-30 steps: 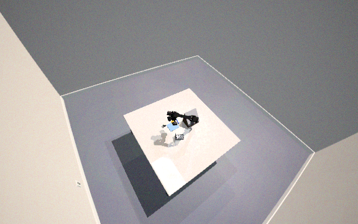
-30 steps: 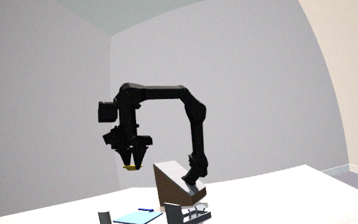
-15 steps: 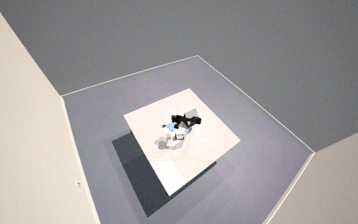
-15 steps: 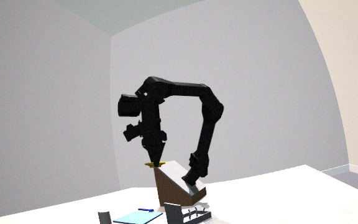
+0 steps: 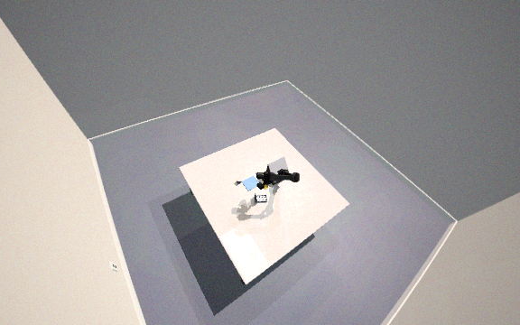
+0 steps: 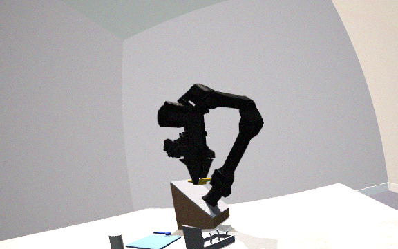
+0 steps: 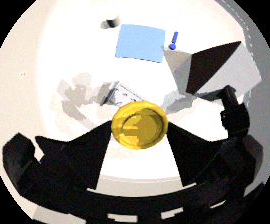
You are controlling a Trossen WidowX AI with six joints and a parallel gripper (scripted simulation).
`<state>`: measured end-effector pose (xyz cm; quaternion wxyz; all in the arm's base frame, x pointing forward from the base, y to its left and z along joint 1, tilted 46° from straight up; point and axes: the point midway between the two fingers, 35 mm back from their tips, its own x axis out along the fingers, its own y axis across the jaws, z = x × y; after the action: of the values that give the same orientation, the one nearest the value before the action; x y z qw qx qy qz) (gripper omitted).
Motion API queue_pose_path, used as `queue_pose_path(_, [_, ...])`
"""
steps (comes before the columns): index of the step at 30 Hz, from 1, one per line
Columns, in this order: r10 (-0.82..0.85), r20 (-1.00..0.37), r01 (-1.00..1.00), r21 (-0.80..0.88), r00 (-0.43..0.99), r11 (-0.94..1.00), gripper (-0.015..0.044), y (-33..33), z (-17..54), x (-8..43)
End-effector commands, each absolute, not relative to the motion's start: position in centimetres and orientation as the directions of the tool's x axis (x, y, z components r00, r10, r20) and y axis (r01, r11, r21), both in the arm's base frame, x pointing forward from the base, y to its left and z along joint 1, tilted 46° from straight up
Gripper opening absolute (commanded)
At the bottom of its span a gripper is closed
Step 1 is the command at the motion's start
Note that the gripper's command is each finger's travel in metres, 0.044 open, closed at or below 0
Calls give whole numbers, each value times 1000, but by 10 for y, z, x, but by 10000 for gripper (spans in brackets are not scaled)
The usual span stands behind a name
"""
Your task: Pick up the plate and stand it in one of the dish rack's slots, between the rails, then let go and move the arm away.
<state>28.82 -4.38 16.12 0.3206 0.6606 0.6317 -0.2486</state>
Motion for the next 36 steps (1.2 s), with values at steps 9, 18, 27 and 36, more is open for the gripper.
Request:
queue_pose_path(9, [681,-727,938,-172,84,-300,0,-3,186,251])
queue_pose_path(18, [683,-725,877,-270,86,-398,0,11,192,237])
queue_pose_path(27, [613,-790,908,-232,33,-349,0,16,175,233])
queue_pose_path(36, [444,-896,958,-152,-29,-243,0,22,144,229])
